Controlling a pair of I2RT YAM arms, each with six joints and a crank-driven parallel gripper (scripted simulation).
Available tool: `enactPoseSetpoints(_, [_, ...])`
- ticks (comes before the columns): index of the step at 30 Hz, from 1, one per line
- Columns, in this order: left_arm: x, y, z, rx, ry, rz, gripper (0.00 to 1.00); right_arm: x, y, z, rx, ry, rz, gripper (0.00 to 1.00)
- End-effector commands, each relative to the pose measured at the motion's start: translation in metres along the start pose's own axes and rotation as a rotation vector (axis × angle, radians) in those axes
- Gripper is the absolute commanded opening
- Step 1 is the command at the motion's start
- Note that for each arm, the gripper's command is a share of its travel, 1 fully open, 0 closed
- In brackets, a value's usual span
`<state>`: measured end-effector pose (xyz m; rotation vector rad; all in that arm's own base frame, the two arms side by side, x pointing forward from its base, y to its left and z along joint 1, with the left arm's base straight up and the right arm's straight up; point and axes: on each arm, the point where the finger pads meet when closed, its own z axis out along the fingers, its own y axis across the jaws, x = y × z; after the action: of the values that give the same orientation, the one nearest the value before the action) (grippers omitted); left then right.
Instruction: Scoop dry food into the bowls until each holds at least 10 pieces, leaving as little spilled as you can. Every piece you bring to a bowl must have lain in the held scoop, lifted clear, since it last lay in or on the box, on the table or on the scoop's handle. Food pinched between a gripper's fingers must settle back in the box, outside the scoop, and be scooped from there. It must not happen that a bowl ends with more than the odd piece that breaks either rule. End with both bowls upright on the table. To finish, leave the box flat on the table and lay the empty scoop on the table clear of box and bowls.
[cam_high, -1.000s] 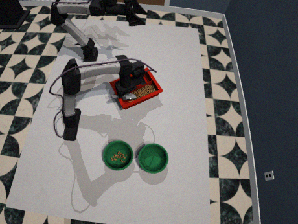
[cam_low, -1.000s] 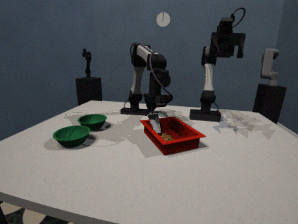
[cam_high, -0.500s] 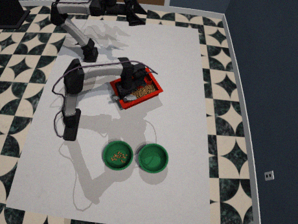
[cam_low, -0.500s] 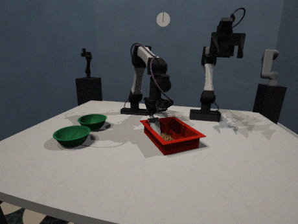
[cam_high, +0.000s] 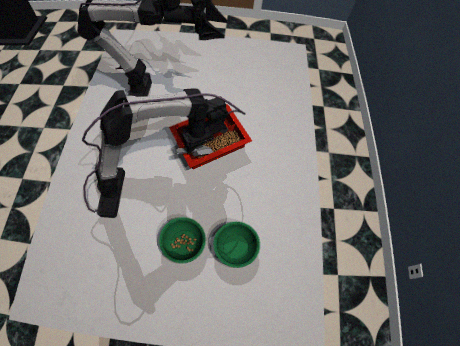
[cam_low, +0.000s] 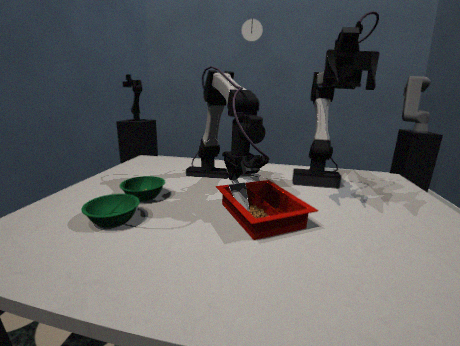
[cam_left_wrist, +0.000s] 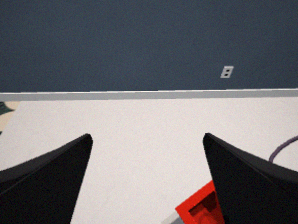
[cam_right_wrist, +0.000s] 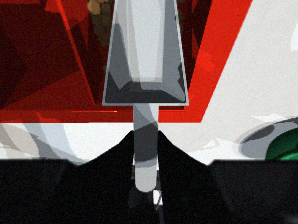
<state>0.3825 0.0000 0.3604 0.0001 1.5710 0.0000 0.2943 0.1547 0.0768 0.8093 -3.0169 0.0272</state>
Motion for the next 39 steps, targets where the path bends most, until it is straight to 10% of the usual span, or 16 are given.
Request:
enactPoseSetpoints(1, [-0.013,0.0,-0.002,0.0,-0.032,-0.001,1.0,-0.014,0.0,-0.005,-0.004,-0.042,0.004,0.0])
enactPoseSetpoints(31, [-0.013,0.0,-0.002,0.0,-0.032,-0.001,1.0,-0.037,0.001,-0.015,0.003,-0.094,0.002,0.0])
enactPoseSetpoints(32, [-0.013,0.0,-0.002,0.0,-0.032,-0.001,0.27,-0.037,0.001,-0.009,0.004,-0.081,0.001,0.0])
enactPoseSetpoints(39, [-0.013,0.0,-0.002,0.0,-0.032,-0.001,0.27,-0.04,0.001,-0.019,0.005,-0.113,0.002,0.0])
